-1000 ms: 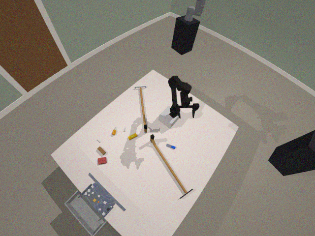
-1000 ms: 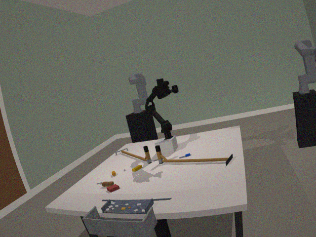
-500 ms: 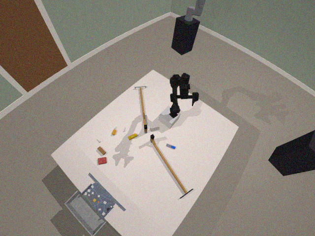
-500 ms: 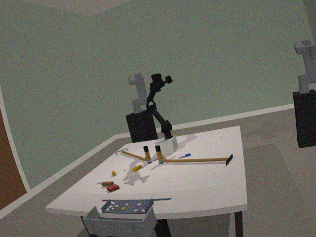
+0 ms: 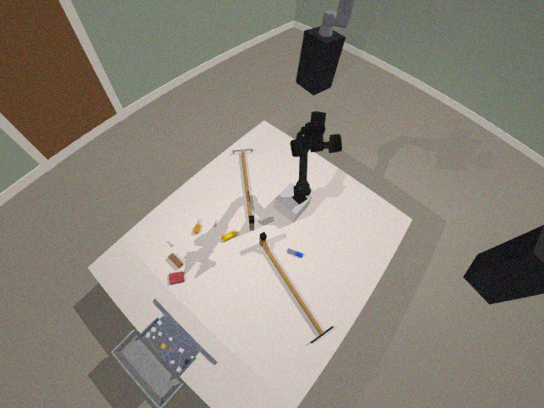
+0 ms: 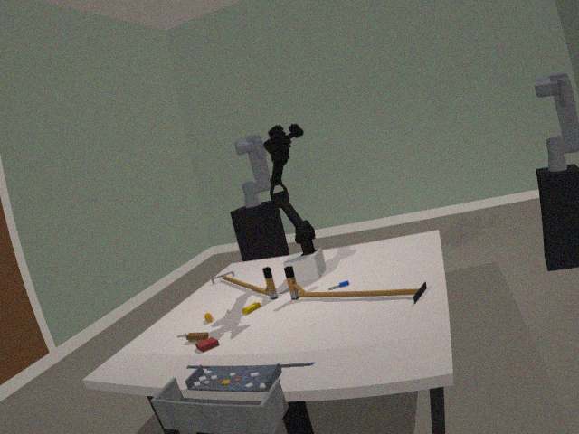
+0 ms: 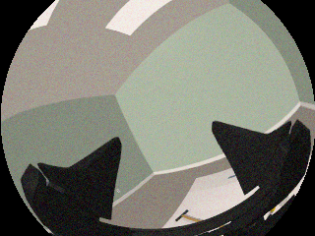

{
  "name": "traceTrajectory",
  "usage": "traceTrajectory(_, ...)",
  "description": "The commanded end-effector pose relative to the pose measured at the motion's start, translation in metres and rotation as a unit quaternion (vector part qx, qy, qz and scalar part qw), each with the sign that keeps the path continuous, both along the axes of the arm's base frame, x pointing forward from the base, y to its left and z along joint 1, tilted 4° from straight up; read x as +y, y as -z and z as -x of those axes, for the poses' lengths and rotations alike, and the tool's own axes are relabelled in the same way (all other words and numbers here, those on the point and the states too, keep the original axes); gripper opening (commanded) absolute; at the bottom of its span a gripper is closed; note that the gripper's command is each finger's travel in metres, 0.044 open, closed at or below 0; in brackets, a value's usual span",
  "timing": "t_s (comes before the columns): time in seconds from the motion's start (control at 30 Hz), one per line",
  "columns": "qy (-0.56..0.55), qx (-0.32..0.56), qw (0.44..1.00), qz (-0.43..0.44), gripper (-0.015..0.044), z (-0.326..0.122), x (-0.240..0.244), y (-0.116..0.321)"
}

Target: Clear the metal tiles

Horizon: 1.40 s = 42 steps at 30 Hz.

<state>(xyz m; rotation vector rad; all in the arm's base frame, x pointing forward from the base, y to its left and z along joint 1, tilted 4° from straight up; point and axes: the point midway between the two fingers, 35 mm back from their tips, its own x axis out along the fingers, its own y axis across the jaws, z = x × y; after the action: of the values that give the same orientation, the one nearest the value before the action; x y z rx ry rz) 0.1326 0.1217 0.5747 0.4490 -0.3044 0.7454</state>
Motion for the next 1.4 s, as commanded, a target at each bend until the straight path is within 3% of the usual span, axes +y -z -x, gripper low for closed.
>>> traceTrajectory(0.0, 0.013, -0.024, 0.998, -0.052, 0.044, 0.01, -0.022, -0.028)
traceTrajectory(0.73, 0.049, -0.154, 0.953, -0.256, 0.044, 0.082, -0.122, -0.122)
traceTrajectory(1.37, 0.058, -0.283, 0.868, -0.403, 0.044, 0.179, -0.207, -0.165)
